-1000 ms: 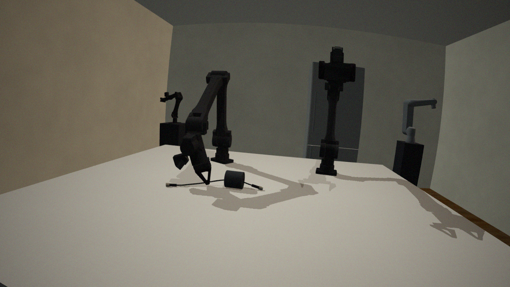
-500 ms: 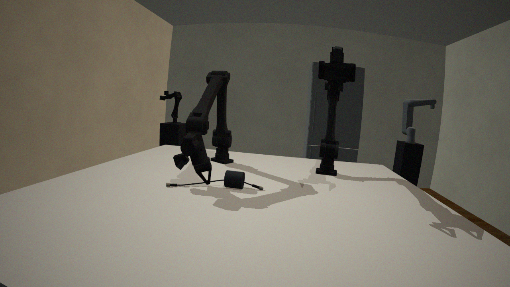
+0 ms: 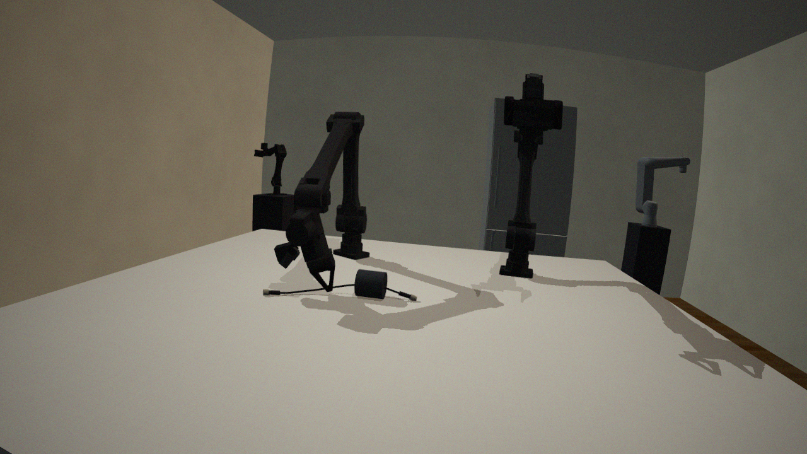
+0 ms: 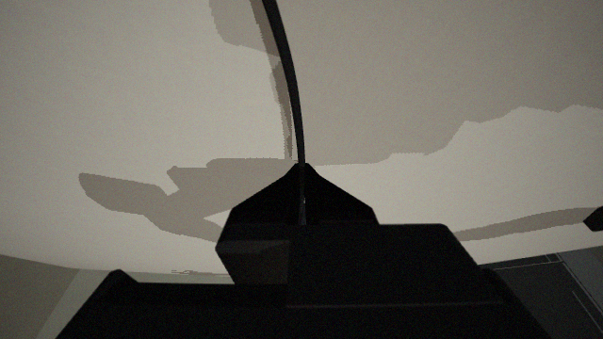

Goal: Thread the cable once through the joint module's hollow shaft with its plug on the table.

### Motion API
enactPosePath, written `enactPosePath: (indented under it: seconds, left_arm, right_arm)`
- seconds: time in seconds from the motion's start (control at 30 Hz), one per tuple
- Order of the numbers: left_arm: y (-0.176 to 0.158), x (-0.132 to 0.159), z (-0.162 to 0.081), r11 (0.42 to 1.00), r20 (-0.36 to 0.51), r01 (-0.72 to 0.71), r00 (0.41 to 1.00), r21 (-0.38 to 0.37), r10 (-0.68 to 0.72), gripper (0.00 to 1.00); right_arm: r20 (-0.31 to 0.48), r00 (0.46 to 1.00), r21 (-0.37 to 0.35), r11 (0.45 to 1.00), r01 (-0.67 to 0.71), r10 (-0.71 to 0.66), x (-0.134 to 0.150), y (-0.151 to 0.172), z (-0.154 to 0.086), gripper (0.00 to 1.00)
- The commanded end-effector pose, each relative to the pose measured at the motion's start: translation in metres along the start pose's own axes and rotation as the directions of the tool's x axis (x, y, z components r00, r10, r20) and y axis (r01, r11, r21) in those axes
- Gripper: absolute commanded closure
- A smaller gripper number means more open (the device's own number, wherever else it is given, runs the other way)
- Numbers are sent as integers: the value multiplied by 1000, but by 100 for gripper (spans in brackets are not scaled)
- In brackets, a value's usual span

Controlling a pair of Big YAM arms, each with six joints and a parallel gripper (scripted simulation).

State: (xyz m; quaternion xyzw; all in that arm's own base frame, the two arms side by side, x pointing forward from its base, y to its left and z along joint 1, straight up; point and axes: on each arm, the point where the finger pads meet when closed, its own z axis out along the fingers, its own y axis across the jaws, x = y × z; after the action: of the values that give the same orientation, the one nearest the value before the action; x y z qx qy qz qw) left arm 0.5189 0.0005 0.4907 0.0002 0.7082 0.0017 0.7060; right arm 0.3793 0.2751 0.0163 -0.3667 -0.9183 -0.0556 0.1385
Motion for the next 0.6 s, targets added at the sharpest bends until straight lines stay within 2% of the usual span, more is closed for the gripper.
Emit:
enactPosePath:
  seconds: [0.0,0.1,0.3,0.33,0.57]
  left_arm:
    - [4,-30,2,1000,49,-9,999,-8,10,4]
    - [4,-30,2,1000,49,-9,999,-8,10,4]
    - [4,-30,2,1000,49,-9,999,-8,10,4]
    - [4,-30,2,1000,49,-9,999,-8,10,4]
    - [4,-30,2,1000,49,-9,999,-8,10,4]
  right_arm:
    - [11,1000,-45,999,10,-10,9,15,-15,100]
    - [3,1000,-19,1000,3,-3,14,3,-7,100]
    - [8,1000,-38,999,4,-4,15,12,-13,100]
    - [3,1000,-23,1000,4,-4,18,4,-6,100]
    - [4,1000,-30,1000,6,-6,25,7,-8,100]
